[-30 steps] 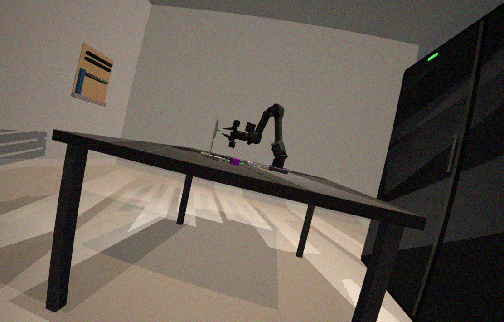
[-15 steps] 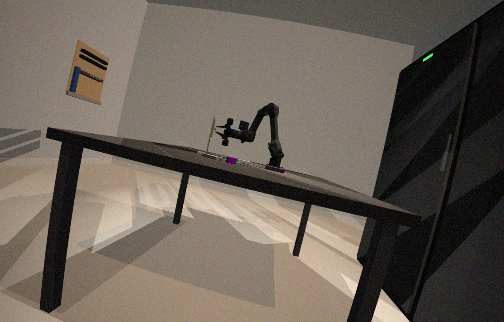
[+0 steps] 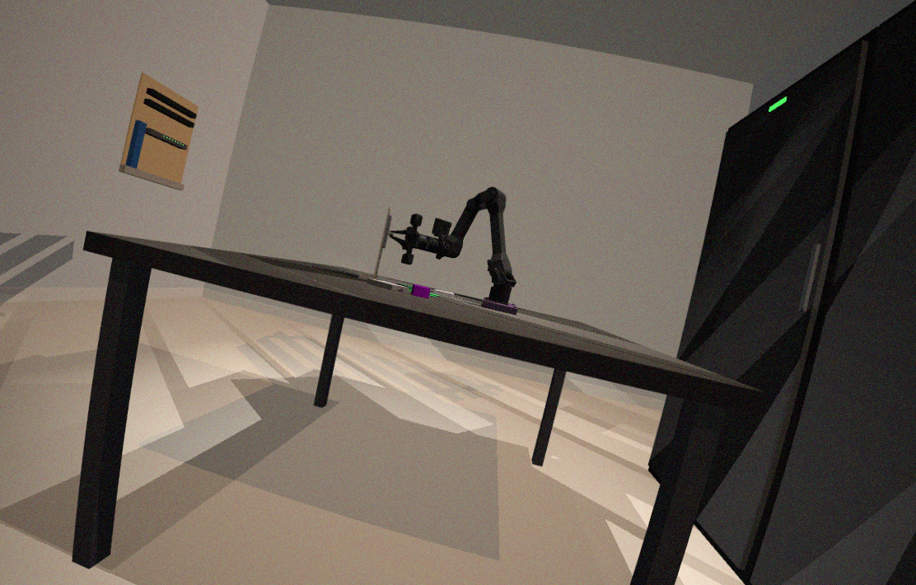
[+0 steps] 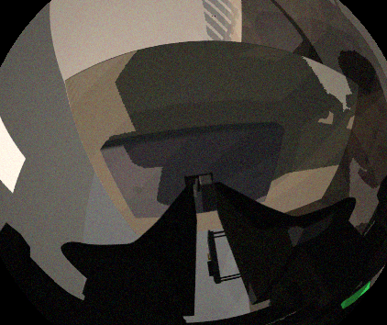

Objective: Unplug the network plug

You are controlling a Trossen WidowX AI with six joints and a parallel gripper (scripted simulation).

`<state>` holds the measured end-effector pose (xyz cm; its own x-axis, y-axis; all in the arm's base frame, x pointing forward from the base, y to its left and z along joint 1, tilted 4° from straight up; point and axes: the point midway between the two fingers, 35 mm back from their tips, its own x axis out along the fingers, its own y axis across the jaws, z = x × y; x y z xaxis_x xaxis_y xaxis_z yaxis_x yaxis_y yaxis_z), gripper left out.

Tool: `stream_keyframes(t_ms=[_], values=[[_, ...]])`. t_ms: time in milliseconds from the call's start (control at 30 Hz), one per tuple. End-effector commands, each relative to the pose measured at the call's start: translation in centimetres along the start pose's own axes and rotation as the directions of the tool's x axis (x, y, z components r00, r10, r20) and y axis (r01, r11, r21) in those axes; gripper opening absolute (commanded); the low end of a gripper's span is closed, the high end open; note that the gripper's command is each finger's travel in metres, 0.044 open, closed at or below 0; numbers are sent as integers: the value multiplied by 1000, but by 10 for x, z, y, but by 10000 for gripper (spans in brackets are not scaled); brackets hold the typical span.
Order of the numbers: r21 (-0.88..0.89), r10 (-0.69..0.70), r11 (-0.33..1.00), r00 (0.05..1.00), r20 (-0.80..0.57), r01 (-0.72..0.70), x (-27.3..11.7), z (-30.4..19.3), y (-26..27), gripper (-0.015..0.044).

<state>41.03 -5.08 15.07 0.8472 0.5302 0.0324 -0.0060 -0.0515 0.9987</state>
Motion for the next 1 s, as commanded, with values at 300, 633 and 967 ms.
stream_keyframes(t_ms=[300,633,967], values=[[-2,-1,1000,1000,4,1,0,1,0,0],[-2,-1,1000,1000,4,1,-6,-2,-1,0],[-2,-2,1000,1000,4,2,-13,-3,-1,0]])
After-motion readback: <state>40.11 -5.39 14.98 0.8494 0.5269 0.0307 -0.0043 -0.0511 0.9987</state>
